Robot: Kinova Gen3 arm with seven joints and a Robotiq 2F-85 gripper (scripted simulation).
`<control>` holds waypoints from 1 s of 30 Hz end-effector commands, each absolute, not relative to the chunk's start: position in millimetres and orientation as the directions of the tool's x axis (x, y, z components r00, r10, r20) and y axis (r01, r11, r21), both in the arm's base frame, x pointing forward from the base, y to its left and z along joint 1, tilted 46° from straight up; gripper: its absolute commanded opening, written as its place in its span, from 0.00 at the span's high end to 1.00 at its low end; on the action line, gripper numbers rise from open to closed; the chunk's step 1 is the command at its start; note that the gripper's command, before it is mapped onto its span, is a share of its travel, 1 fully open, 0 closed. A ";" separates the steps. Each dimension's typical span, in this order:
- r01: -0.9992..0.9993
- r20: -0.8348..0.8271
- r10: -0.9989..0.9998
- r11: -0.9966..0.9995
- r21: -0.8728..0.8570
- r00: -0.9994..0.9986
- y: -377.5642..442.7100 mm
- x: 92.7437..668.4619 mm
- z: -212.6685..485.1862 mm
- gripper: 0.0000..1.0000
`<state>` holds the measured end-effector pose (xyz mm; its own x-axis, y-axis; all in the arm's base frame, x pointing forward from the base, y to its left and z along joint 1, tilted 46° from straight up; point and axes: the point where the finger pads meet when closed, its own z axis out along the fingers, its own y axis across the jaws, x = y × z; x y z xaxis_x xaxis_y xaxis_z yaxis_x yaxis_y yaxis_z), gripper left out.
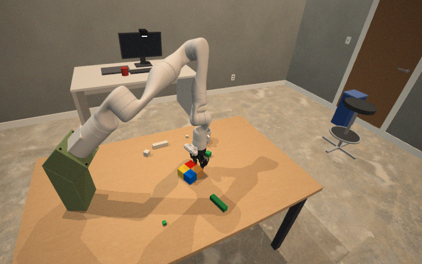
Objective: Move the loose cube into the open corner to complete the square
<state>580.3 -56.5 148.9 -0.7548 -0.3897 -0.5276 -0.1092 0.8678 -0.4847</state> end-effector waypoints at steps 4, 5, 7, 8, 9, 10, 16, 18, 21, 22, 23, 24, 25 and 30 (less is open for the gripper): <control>-0.109 -0.528 -0.390 0.868 -0.484 -0.754 -56.1 580.3 149.3 0.47; -0.109 -0.528 -0.390 0.868 -0.484 -0.754 -56.1 580.3 149.3 0.47; -0.109 -0.528 -0.390 0.868 -0.484 -0.754 -56.2 580.3 149.3 0.47; -0.109 -0.528 -0.390 0.868 -0.484 -0.754 -56.2 580.2 149.2 0.47; -0.109 -0.528 -0.390 0.868 -0.484 -0.754 -56.3 580.1 149.1 0.47; -0.109 -0.528 -0.390 0.868 -0.484 -0.754 -56.4 579.9 149.0 0.47; -0.109 -0.528 -0.390 0.868 -0.484 -0.754 -56.9 578.8 148.2 0.47; -0.109 -0.528 -0.390 0.868 -0.484 -0.754 -57.1 578.4 148.0 0.47; -0.109 -0.528 -0.390 0.868 -0.484 -0.754 -57.3 578.1 147.7 0.47; -0.109 -0.528 -0.390 0.868 -0.484 -0.754 -57.3 578.1 147.7 0.47; -0.109 -0.528 -0.390 0.868 -0.484 -0.754 -57.4 577.9 147.6 0.47; -0.109 -0.528 -0.390 0.868 -0.484 -0.754 -57.4 577.8 147.6 0.47; -0.109 -0.528 -0.390 0.868 -0.484 -0.754 -57.5 577.7 147.5 0.47; -0.109 -0.528 -0.390 0.868 -0.484 -0.754 -57.5 577.7 147.5 0.47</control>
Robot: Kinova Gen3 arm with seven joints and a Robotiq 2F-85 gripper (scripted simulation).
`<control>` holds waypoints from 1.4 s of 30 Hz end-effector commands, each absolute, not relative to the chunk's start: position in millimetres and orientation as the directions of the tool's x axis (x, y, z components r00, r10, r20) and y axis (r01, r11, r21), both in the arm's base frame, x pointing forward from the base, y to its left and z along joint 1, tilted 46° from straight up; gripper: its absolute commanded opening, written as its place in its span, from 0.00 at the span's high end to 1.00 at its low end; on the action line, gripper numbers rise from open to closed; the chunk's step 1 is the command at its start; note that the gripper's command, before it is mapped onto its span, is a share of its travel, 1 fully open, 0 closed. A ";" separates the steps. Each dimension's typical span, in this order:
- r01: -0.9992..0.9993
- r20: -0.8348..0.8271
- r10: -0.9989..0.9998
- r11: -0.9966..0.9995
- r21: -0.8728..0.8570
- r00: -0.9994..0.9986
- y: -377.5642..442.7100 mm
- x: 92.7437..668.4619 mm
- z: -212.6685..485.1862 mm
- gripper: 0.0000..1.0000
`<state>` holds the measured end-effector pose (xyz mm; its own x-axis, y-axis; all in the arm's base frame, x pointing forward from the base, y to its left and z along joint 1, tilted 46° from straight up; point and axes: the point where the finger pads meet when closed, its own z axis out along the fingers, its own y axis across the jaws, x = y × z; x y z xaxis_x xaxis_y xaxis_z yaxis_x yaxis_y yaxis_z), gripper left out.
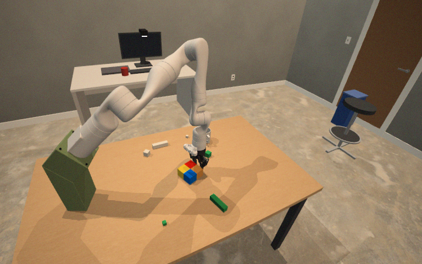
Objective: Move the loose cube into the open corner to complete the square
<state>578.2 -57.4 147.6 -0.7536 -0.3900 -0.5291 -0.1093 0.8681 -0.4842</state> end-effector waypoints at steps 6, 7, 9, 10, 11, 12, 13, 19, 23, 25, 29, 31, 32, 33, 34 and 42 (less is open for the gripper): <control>-0.109 -0.528 -0.390 0.868 -0.484 -0.754 -57.5 577.7 147.5 0.47; -0.109 -0.528 -0.390 0.868 -0.484 -0.754 -57.5 577.7 147.5 0.47; -0.109 -0.528 -0.390 0.868 -0.484 -0.754 -57.5 577.7 147.5 0.47; -0.109 -0.528 -0.390 0.868 -0.484 -0.754 -57.5 577.7 147.5 0.47; -0.109 -0.528 -0.390 0.868 -0.484 -0.754 -57.5 577.7 147.5 0.47; -0.109 -0.528 -0.390 0.868 -0.484 -0.754 -57.5 577.7 147.5 0.47; -0.109 -0.528 -0.390 0.868 -0.484 -0.754 -57.5 577.7 147.5 0.47; -0.109 -0.528 -0.390 0.868 -0.484 -0.754 -57.5 577.7 147.5 0.47; -0.109 -0.528 -0.390 0.868 -0.484 -0.754 -57.5 577.7 147.5 0.47; -0.109 -0.528 -0.390 0.868 -0.484 -0.754 -57.5 577.7 147.5 0.47; -0.109 -0.528 -0.390 0.868 -0.484 -0.754 -57.5 577.7 147.5 0.47; -0.109 -0.528 -0.390 0.868 -0.484 -0.754 -57.5 577.7 147.5 0.47; -0.109 -0.528 -0.390 0.868 -0.484 -0.754 -57.5 577.7 147.5 0.47; -0.109 -0.528 -0.390 0.868 -0.484 -0.754 -57.5 577.7 147.5 0.47; -0.109 -0.528 -0.390 0.868 -0.484 -0.754 -57.5 577.7 147.5 0.47; -0.109 -0.528 -0.390 0.868 -0.484 -0.754 -56.0 580.7 149.6 0.47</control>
<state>579.1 -57.1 147.6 -0.7564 -0.3905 -0.5248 -0.1099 0.8667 -0.4865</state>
